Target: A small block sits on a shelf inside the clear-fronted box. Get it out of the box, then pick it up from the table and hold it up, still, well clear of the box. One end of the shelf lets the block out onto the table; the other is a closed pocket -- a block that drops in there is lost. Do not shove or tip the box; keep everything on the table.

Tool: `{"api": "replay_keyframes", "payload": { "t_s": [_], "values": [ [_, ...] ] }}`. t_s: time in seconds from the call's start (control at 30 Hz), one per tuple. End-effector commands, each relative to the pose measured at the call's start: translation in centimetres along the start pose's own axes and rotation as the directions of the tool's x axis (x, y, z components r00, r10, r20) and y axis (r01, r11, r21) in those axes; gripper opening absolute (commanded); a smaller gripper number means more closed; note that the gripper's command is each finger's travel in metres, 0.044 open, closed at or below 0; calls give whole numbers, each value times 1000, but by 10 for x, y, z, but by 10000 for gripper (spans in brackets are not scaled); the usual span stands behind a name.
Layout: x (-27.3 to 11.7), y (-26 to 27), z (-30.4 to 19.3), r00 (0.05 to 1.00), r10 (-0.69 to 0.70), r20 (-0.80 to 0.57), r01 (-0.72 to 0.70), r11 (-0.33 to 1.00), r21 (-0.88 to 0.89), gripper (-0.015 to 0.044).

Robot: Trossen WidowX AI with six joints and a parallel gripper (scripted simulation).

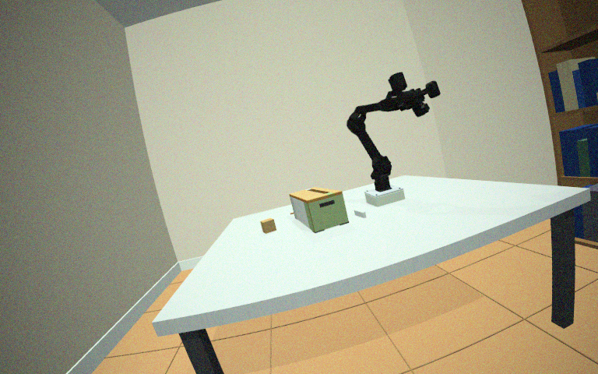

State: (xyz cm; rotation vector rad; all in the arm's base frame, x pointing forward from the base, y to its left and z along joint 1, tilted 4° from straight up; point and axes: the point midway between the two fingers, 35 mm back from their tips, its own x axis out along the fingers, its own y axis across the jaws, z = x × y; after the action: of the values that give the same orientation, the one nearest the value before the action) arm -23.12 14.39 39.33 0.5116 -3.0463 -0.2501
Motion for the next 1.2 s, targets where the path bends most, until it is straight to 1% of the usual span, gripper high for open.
{"api": "replay_keyframes", "payload": {
  "t_s": [0.0,0.03,0.1,0.23,0.33,0.43,0.53,0.63,0.8,0.97,1.17],
  "values": [
    [-1,2,1,1000,11,2,-11,1000,-9,400],
    [-4,9,3,999,44,7,-44,998,-36,400],
    [-19,32,11,986,163,30,-158,978,-136,400],
    [-60,76,32,907,408,106,-347,866,-360,400],
    [-98,102,50,806,564,182,-407,750,-522,400],
    [-136,118,67,693,672,259,-392,654,-648,400],
    [-168,126,81,593,737,324,-339,594,-729,400],
    [-201,130,96,485,781,393,-257,557,-790,400],
    [-257,125,119,297,807,510,-76,552,-830,400],
    [-311,107,142,113,772,625,124,613,-780,400],
    [-371,68,167,-78,654,752,335,728,-598,400]
  ]
}}
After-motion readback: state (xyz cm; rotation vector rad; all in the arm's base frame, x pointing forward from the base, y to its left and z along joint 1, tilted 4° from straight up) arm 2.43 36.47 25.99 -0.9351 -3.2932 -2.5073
